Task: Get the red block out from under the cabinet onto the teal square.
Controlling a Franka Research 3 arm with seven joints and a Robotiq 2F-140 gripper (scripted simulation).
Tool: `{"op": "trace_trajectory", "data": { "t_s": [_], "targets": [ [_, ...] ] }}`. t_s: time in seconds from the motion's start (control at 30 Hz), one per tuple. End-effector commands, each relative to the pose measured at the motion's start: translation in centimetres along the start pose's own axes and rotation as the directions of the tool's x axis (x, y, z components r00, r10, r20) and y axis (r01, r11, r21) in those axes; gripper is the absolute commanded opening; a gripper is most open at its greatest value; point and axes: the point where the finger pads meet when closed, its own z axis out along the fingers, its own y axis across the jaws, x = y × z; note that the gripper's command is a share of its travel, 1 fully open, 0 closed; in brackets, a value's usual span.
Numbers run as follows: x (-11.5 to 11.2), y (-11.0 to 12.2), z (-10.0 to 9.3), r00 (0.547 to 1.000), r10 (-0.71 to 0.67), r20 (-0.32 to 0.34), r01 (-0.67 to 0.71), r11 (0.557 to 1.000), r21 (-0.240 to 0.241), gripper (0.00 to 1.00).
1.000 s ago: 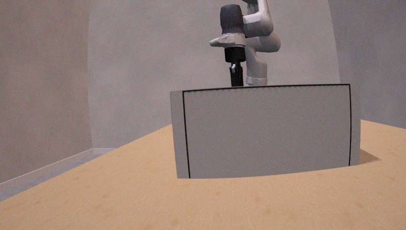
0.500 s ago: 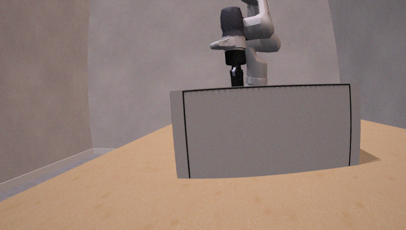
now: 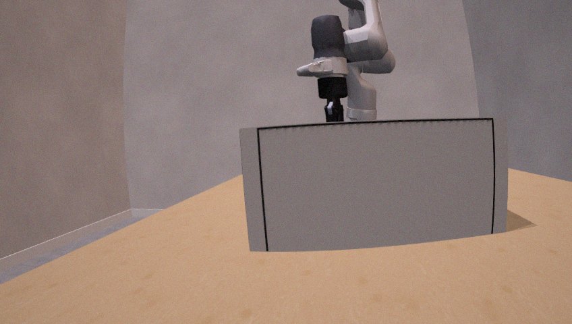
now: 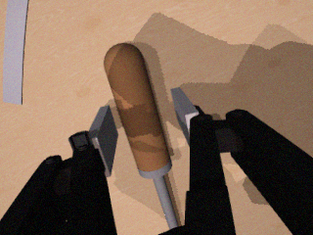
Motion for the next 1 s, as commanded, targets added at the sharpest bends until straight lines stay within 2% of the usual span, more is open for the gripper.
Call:
{"op": "trace_trajectory", "data": {
  "t_s": [0.0,0.5,0.97],
  "targets": [
    [-0.1,-0.4,0.4,1.000,-0.017,0.000,0.017,1.000,0.011,0.34],
    [-0.1,-0.4,1.5,1.000,-0.017,0.000,0.017,1.000,0.011,0.34],
    [-0.1,-0.4,1.6,1.000,-0.017,0.000,0.017,1.000,0.011,0.34]
  ]
}}
